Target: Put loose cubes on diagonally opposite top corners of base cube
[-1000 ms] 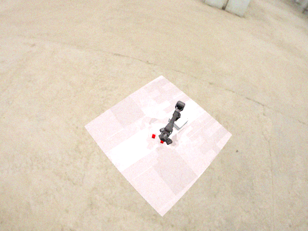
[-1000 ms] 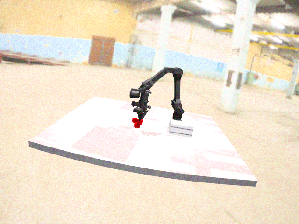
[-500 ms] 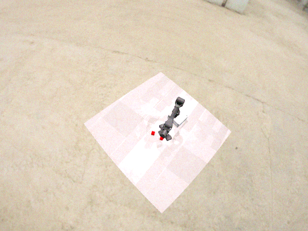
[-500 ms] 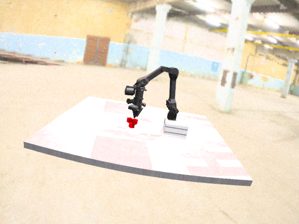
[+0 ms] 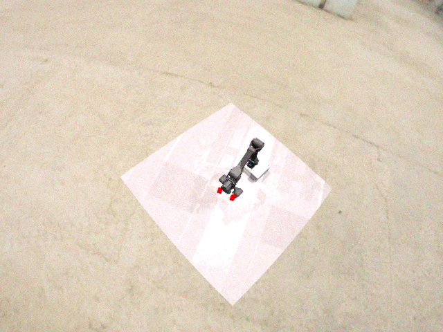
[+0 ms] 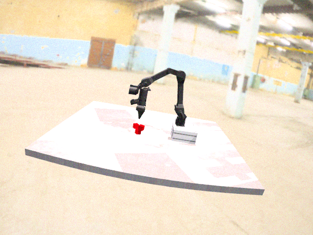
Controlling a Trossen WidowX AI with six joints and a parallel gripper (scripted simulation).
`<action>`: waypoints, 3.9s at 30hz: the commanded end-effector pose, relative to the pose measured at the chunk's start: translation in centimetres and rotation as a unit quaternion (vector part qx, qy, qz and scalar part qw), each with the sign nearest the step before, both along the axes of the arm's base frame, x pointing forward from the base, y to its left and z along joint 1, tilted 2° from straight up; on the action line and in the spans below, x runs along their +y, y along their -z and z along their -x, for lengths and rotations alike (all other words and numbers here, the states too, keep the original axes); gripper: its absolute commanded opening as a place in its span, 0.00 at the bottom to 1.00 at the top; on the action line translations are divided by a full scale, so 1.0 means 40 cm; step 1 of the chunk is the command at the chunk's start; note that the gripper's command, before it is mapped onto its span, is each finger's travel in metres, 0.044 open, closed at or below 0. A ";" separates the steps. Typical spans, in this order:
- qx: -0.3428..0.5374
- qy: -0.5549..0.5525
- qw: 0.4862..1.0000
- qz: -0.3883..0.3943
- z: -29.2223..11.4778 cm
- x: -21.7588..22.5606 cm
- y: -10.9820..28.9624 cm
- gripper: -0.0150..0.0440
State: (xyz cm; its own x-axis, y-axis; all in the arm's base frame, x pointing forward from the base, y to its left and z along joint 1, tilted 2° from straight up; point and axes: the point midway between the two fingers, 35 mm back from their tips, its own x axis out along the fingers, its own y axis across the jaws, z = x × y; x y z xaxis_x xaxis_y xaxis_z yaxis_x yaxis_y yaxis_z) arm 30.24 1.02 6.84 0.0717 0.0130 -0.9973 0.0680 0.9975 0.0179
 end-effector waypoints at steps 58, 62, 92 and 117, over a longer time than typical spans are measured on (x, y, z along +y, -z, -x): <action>0.001 -0.239 0.971 0.018 -0.046 -0.174 0.213 0.70; 0.001 -0.239 0.971 0.018 -0.046 -0.174 0.219 0.70; 0.001 -0.237 0.971 0.019 -0.054 -0.182 0.110 0.43; 0.001 -0.239 0.971 0.018 -0.032 -0.181 -0.056 0.43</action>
State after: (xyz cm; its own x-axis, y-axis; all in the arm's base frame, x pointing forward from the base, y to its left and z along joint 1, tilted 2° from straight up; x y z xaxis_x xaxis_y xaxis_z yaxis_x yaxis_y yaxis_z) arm 31.49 -6.26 8.38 0.0552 0.0074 -0.9984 -0.3970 0.9177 -0.0151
